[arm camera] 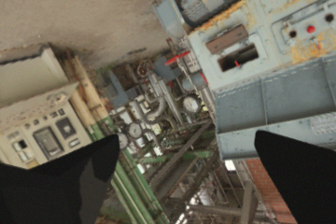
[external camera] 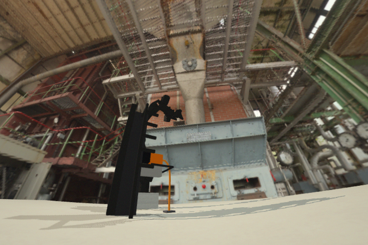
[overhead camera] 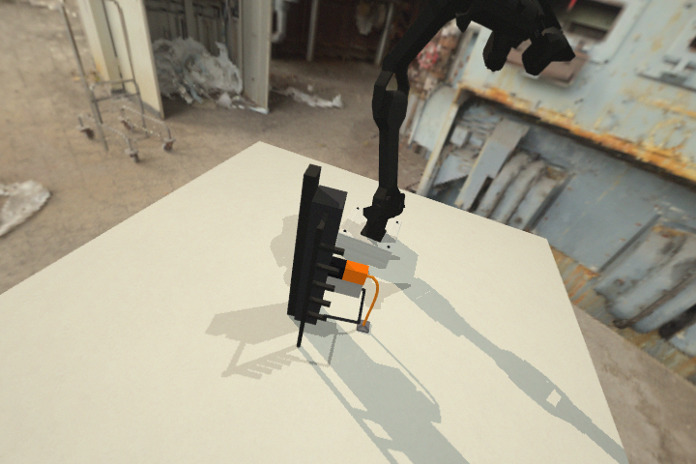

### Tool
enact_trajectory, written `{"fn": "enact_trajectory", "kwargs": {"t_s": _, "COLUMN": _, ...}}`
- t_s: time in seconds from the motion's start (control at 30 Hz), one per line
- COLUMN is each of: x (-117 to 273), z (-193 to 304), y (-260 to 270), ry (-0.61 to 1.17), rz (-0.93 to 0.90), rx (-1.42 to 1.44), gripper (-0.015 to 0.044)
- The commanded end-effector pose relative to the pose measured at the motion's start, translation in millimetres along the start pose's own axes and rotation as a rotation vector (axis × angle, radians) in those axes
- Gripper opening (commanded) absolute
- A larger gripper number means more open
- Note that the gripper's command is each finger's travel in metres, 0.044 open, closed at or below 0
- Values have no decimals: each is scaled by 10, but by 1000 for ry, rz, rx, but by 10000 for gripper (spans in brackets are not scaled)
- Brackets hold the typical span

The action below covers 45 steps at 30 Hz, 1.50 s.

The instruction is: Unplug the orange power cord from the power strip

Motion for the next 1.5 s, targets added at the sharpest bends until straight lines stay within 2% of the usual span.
{"fn": "enact_trajectory", "kwargs": {"t_s": 0.0, "x": -6, "z": 7, "y": 26, "ry": 2, "rz": -8, "rx": -12, "gripper": 374}}
{"fn": "enact_trajectory", "kwargs": {"t_s": 0.27, "x": -83, "z": 158, "y": 1200, "ry": 115, "rz": -364, "rx": -540, "gripper": 164}}
{"fn": "enact_trajectory", "kwargs": {"t_s": 0.47, "x": 135, "z": 89, "y": 2047, "ry": 276, "rz": -630, "rx": -904, "gripper": 160}}
{"fn": "enact_trajectory", "kwargs": {"t_s": 0.67, "x": 356, "z": -63, "y": 2579, "ry": 396, "rz": -800, "rx": -1158, "gripper": 160}}
{"fn": "enact_trajectory", "kwargs": {"t_s": 1.0, "x": 1115, "z": -856, "y": 3664, "ry": 773, "rz": -1248, "rx": -1820, "gripper": 160}}
{"fn": "enact_trajectory", "kwargs": {"t_s": 1.23, "x": 1708, "z": -1681, "y": 4024, "ry": 1115, "rz": -1604, "rx": -2219, "gripper": 160}}
{"fn": "enact_trajectory", "kwargs": {"t_s": 1.47, "x": 1751, "z": -1756, "y": 4046, "ry": 1150, "rz": -1640, "rx": -2251, "gripper": 160}}
Point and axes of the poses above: the point midway between the two fingers, 35 mm back from their tips, its own x axis back along the fingers, its own y axis across the jaws, z = x × y, the point moved 3 cm from there along x, back along the fingers, and after that the axes turned 14 degrees about -x, right-handed, at the moved point
